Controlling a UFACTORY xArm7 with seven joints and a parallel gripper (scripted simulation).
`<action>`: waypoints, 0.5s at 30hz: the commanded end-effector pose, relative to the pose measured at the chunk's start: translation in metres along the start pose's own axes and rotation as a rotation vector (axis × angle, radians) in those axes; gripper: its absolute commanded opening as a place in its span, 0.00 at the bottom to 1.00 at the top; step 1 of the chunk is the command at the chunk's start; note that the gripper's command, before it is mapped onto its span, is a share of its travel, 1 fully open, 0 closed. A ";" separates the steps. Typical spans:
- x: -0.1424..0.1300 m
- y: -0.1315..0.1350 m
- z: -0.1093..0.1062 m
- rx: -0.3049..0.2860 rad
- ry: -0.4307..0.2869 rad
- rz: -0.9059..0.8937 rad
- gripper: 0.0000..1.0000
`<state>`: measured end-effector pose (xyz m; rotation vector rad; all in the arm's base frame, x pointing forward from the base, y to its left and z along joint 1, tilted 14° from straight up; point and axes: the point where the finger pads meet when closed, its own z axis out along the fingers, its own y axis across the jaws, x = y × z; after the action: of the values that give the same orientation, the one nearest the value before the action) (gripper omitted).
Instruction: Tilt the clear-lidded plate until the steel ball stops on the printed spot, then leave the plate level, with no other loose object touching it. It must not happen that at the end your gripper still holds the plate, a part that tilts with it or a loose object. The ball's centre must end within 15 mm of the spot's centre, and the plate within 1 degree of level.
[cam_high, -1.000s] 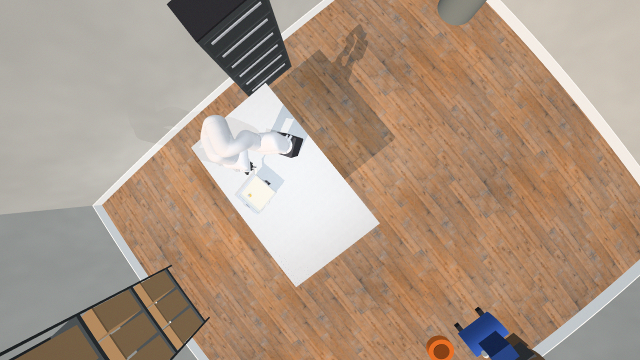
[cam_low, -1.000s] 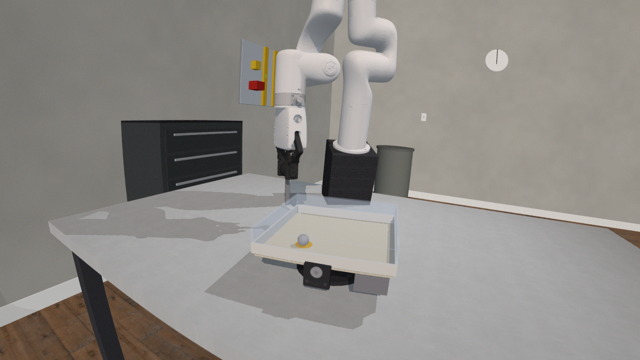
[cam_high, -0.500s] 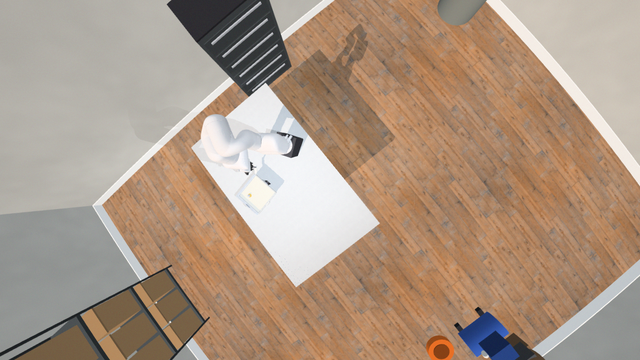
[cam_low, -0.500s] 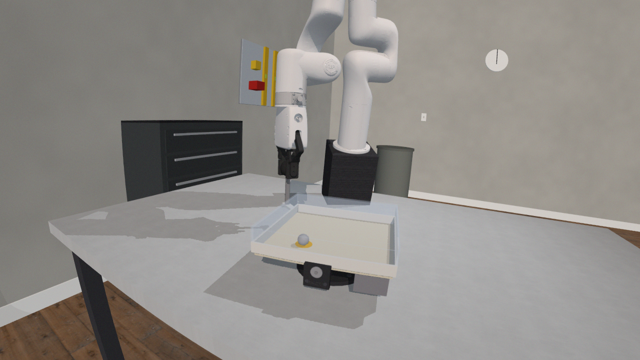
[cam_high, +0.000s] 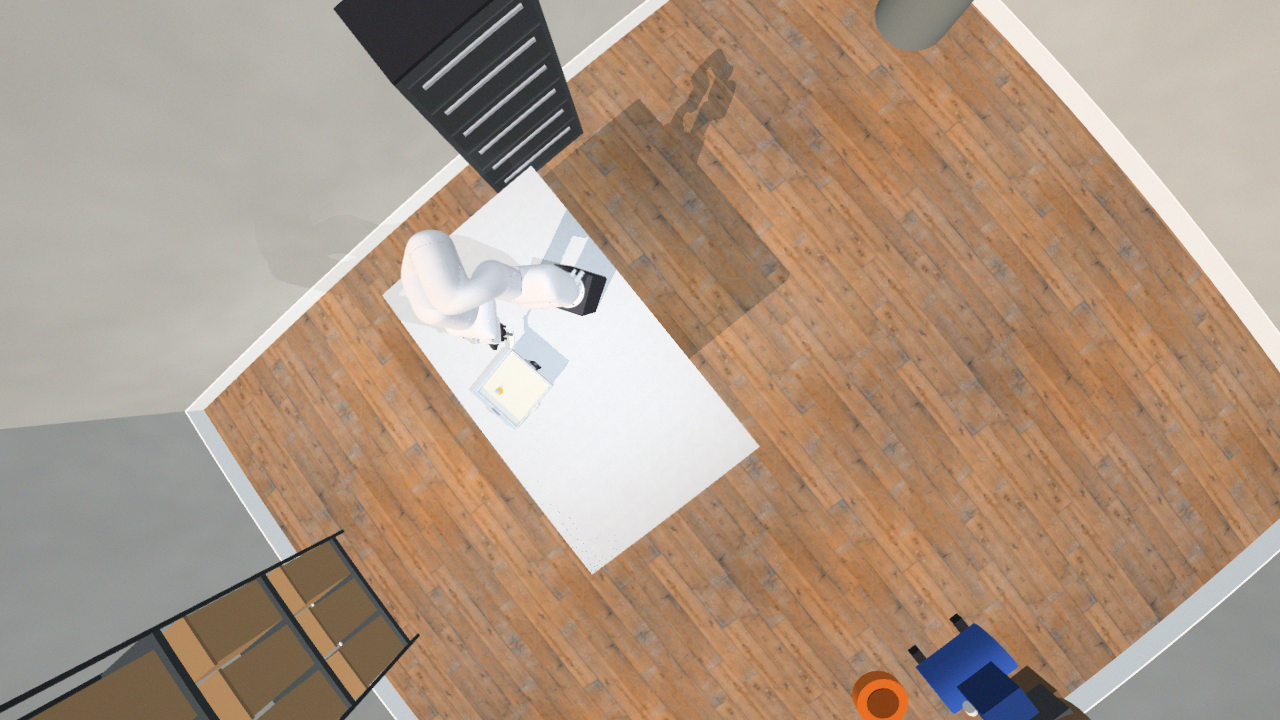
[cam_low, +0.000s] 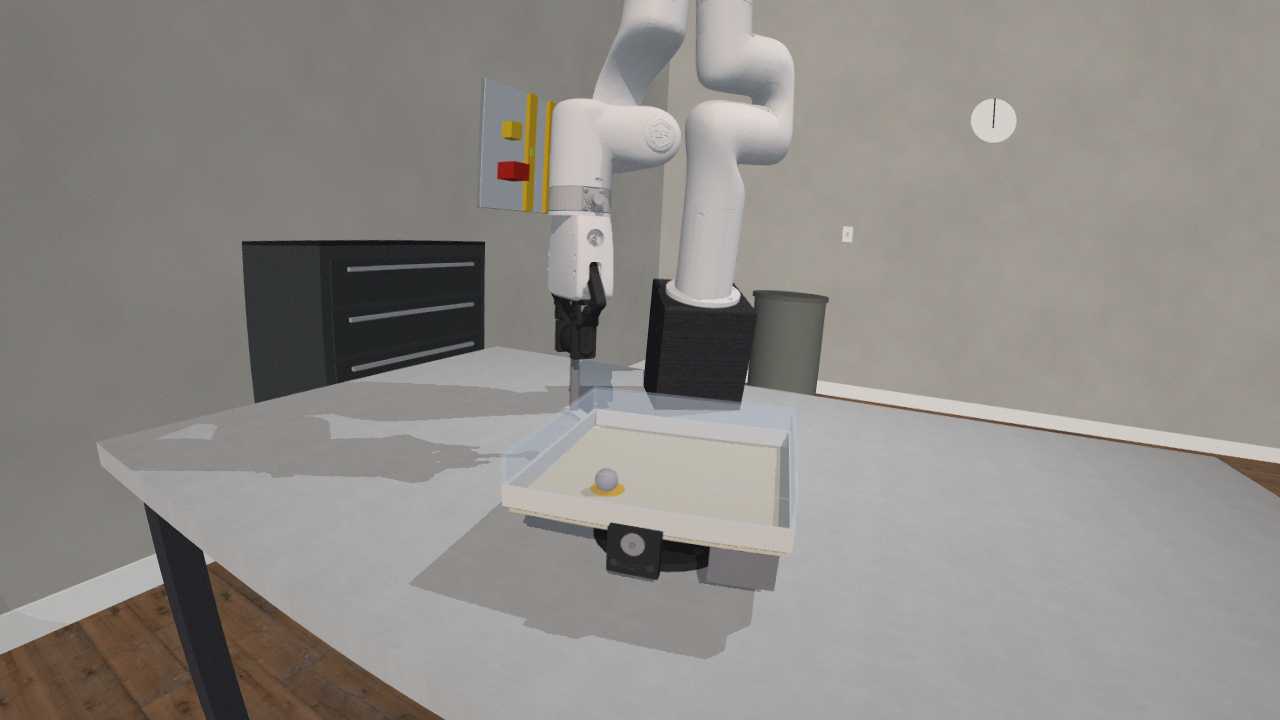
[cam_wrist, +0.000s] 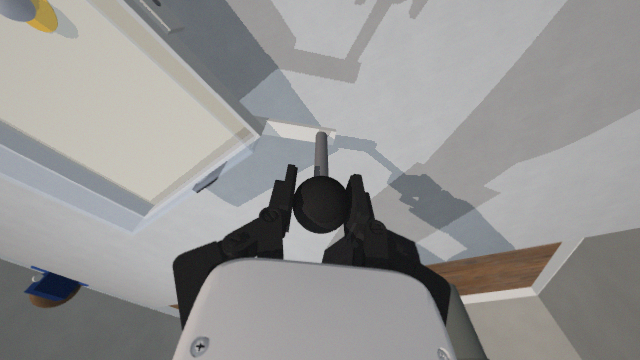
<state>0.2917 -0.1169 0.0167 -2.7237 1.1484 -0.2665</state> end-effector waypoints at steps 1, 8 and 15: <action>0.002 -0.001 0.000 0.001 0.003 0.000 0.00; -0.001 -0.001 -0.001 0.001 0.003 0.000 0.00; -0.001 -0.001 -0.002 0.001 0.003 0.000 0.00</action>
<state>0.2912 -0.1159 0.0186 -2.7236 1.1498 -0.2713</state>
